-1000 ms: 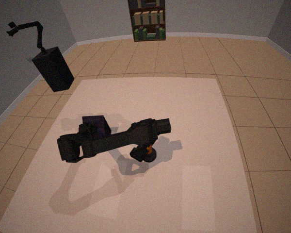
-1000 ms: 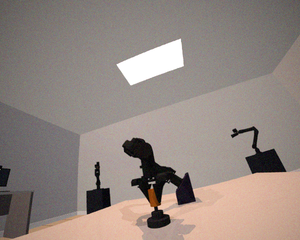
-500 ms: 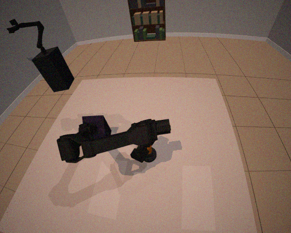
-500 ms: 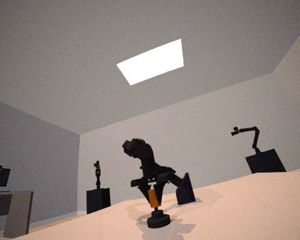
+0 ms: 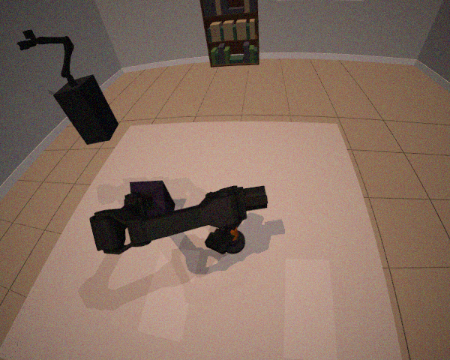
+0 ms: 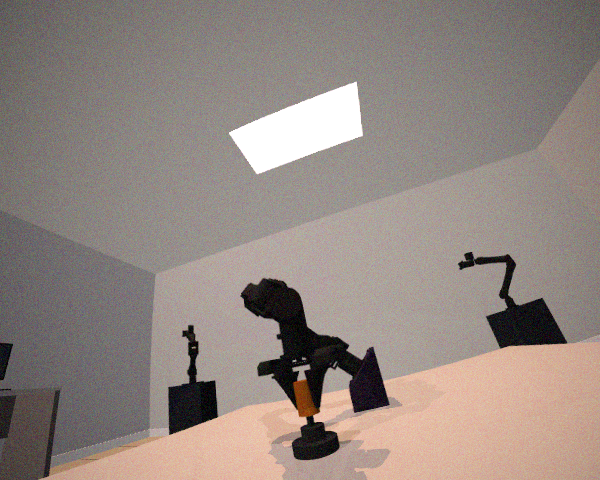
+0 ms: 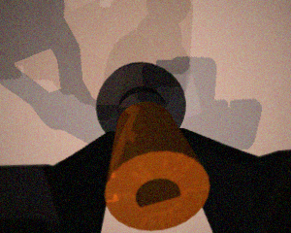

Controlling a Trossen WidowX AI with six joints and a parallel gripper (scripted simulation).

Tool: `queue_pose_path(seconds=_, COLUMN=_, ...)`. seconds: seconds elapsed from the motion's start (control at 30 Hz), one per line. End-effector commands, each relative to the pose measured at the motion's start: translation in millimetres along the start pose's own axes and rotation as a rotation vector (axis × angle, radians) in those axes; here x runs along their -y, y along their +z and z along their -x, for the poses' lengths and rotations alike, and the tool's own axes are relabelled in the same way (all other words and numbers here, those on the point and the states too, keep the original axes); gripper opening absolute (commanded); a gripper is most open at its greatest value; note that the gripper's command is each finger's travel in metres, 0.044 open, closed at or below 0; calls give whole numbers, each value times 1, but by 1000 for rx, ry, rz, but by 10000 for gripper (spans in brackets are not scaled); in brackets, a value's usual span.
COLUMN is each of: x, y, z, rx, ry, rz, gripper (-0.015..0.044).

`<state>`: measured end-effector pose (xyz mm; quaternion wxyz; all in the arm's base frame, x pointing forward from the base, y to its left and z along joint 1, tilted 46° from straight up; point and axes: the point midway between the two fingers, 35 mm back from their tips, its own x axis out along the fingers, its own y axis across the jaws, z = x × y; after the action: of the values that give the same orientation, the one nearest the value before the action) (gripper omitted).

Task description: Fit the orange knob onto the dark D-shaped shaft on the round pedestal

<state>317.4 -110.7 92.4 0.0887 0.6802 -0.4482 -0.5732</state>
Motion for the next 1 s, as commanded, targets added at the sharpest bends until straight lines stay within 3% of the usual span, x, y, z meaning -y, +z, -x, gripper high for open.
queue_pose_path(seconds=0.0, x=1, y=-1, z=2, rx=-3, ry=-1, rz=99, gripper=0)
queue_pose_path(seconds=0.97, x=1, y=-1, z=1, rx=-3, ry=0, rz=184, gripper=0)
